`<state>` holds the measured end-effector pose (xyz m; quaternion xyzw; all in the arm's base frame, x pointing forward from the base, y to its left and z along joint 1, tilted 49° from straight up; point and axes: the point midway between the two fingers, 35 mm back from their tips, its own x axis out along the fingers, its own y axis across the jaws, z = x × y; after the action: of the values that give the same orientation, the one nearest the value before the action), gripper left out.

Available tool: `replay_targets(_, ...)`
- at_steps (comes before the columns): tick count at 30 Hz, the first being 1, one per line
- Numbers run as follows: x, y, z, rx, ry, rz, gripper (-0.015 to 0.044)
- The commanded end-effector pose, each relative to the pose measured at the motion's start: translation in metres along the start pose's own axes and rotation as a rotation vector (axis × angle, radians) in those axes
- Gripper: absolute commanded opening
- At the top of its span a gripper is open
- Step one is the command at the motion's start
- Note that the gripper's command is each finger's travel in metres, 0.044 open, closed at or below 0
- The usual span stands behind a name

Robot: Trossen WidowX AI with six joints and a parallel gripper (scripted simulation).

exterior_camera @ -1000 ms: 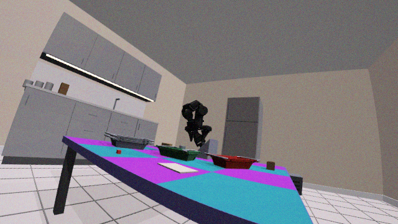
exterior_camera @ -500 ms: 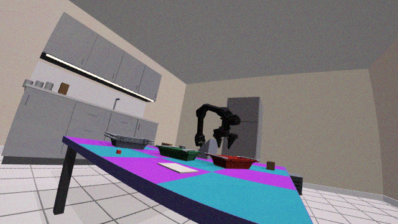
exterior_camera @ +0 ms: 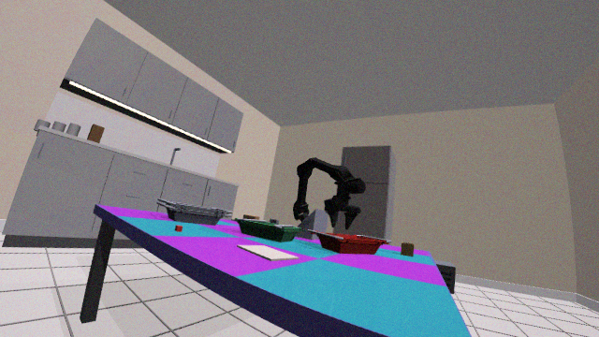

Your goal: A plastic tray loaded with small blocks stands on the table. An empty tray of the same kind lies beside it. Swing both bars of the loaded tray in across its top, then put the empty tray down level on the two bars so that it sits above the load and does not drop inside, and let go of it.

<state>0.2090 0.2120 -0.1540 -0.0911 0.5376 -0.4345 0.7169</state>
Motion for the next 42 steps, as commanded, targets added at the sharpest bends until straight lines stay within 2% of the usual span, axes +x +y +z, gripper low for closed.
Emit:
replay_targets(1, 0.026, -0.003, -0.001, -0.009, -0.003, -0.022, 0.0440)
replay_targets(11, 0.073, -0.006, 0.000, -0.008, -0.005, -0.023, 0.0440)
replay_targets(25, 0.074, -0.006, 0.000, -0.008, -0.005, -0.023, 0.0440)
replay_targets(40, 0.074, -0.006, 0.000, -0.008, -0.005, -0.023, 0.0220)
replay_targets(42, 0.074, -0.006, 0.000, -0.008, -0.005, -0.023, 0.0207)
